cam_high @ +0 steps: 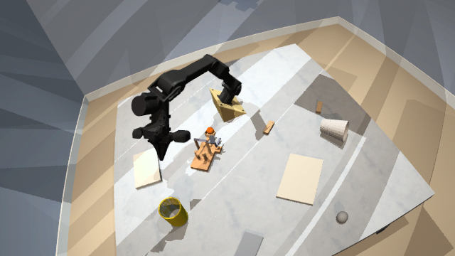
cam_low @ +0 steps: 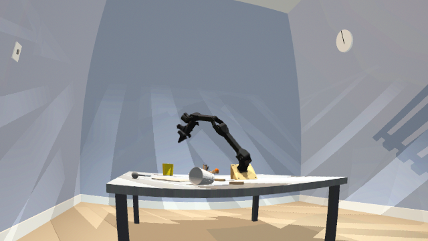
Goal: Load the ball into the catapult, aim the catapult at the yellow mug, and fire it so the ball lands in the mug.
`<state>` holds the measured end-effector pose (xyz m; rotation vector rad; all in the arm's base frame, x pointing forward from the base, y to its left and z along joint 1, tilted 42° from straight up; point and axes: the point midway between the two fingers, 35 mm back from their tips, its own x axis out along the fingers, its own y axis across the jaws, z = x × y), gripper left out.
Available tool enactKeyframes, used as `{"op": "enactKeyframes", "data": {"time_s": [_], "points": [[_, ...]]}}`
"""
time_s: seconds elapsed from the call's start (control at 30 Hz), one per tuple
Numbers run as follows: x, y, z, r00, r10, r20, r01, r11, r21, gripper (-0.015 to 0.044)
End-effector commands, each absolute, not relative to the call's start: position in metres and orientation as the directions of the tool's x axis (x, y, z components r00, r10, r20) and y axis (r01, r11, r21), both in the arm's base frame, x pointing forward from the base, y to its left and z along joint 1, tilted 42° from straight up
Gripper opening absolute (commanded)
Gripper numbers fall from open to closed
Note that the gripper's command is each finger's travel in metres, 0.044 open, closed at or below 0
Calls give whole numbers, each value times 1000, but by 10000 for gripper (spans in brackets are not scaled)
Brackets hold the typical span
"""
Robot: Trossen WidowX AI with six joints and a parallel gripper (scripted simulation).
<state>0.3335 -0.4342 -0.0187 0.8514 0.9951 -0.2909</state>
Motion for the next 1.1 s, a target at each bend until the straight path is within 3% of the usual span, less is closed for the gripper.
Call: {"op": "enactKeyframes", "data": {"time_s": [0.0,0.43,1.07], "points": [[334,-433,-20,540,158,-827,575,648,499,0],[337,-380,-16,398,206,-894,445,809,384,0],[311,-279,-8,90,249,-964,12,968,251,0]]}}
